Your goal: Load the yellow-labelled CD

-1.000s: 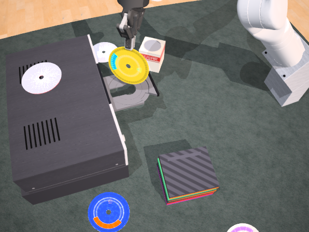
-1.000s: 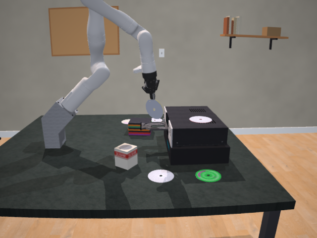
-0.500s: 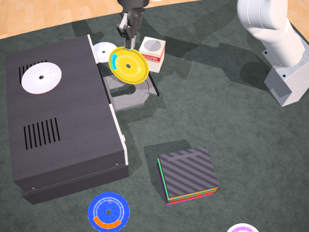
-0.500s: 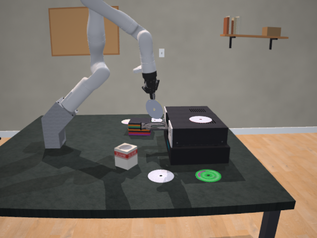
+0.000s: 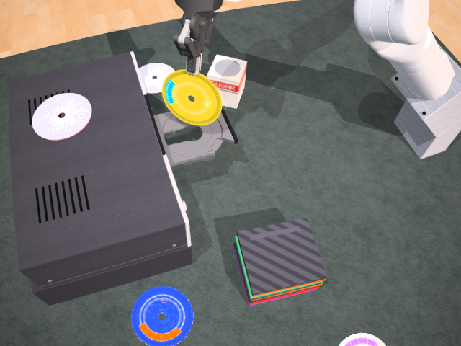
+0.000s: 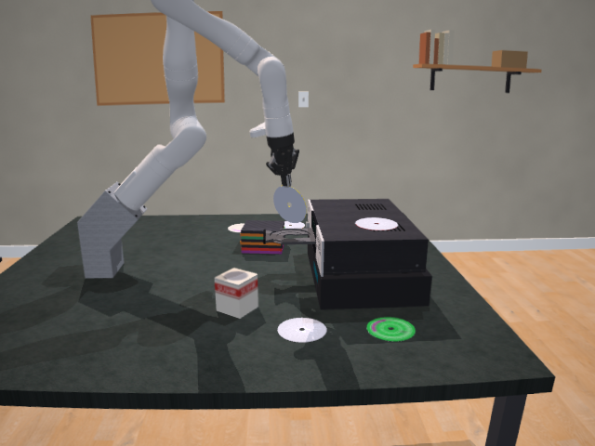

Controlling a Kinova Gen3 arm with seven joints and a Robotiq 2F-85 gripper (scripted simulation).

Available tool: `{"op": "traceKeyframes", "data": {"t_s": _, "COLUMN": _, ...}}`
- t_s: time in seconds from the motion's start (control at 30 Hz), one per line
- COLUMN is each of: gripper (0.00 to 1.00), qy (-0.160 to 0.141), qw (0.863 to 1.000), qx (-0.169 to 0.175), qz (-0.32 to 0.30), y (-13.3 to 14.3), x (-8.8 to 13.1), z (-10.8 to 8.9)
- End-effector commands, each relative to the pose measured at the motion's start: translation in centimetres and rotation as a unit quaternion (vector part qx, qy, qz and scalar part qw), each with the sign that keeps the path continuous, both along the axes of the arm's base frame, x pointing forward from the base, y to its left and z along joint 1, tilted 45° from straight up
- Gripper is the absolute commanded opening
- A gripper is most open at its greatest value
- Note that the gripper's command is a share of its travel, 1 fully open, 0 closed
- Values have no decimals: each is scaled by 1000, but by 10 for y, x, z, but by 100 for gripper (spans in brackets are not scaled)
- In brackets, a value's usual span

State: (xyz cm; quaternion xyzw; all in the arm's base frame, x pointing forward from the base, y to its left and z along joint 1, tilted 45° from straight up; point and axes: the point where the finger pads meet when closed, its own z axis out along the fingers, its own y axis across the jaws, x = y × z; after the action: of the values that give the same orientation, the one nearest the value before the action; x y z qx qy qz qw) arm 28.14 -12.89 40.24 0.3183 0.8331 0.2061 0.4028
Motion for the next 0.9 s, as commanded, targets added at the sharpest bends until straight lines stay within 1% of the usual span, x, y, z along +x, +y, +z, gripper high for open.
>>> {"op": "traceKeyframes", "data": {"t_s": 0.0, "gripper": 11, "qy": -1, "qw": 1000, "qx": 0, "qz": 0, "y": 0, "x": 0, "z": 0}}
{"op": "traceKeyframes", "data": {"t_s": 0.57, "gripper": 11, "qy": -11, "qw": 1000, "qx": 7, "qz": 8, "y": -3, "x": -2, "z": -2}}
{"op": "traceKeyframes", "data": {"t_s": 0.87, "gripper": 11, "qy": -27, "qw": 999, "qx": 18, "qz": 20, "y": -7, "x": -4, "z": -6}}
